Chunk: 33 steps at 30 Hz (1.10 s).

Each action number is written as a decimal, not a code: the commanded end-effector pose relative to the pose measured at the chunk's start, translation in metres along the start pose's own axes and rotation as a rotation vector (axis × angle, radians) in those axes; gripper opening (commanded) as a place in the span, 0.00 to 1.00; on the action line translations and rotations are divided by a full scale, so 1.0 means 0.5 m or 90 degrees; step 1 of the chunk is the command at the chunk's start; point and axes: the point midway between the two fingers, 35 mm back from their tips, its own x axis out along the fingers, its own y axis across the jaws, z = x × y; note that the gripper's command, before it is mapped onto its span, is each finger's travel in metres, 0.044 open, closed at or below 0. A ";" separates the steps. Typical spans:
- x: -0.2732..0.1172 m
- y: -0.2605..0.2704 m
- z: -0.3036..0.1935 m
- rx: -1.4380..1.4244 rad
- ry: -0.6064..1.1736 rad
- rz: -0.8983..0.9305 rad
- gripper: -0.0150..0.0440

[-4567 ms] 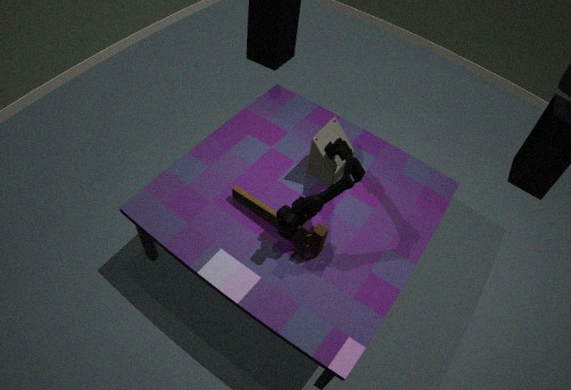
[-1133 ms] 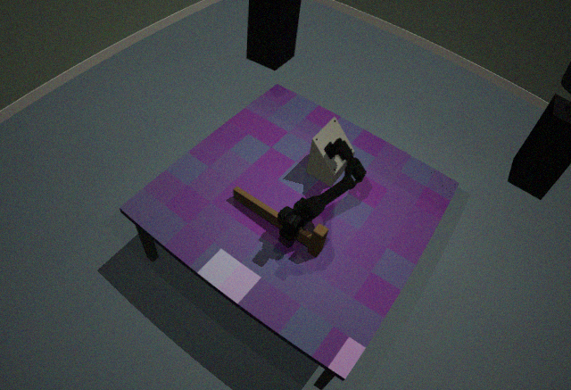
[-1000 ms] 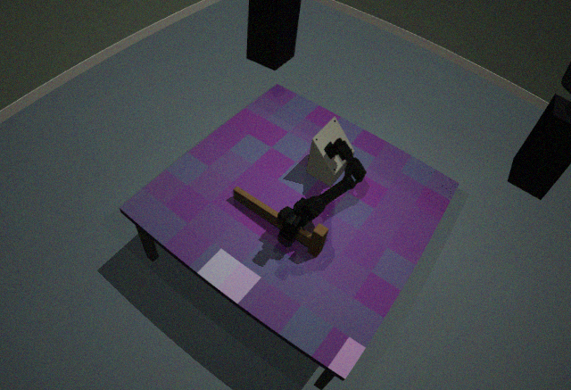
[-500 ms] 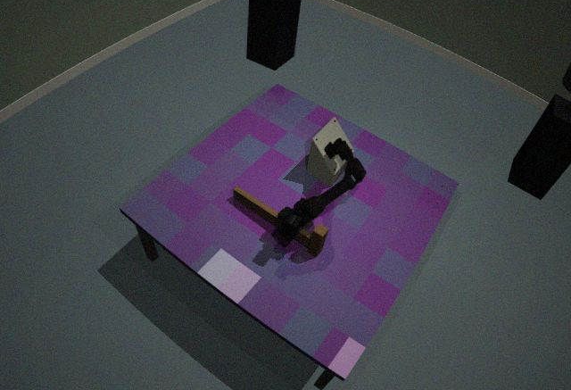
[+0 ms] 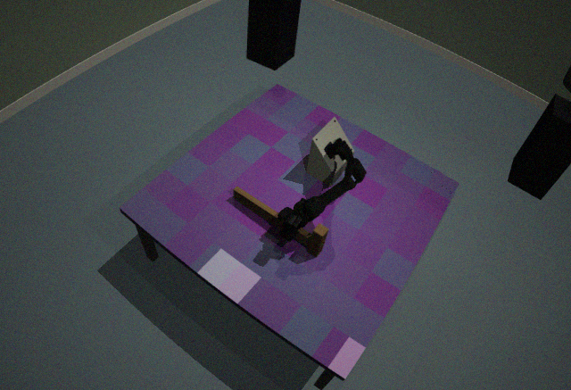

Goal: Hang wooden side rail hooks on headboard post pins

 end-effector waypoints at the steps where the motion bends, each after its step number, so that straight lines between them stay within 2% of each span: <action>1: -0.003 0.003 -0.003 -0.003 0.006 0.004 0.25; 33: 0.008 0.003 -0.003 -0.003 0.006 0.004 0.25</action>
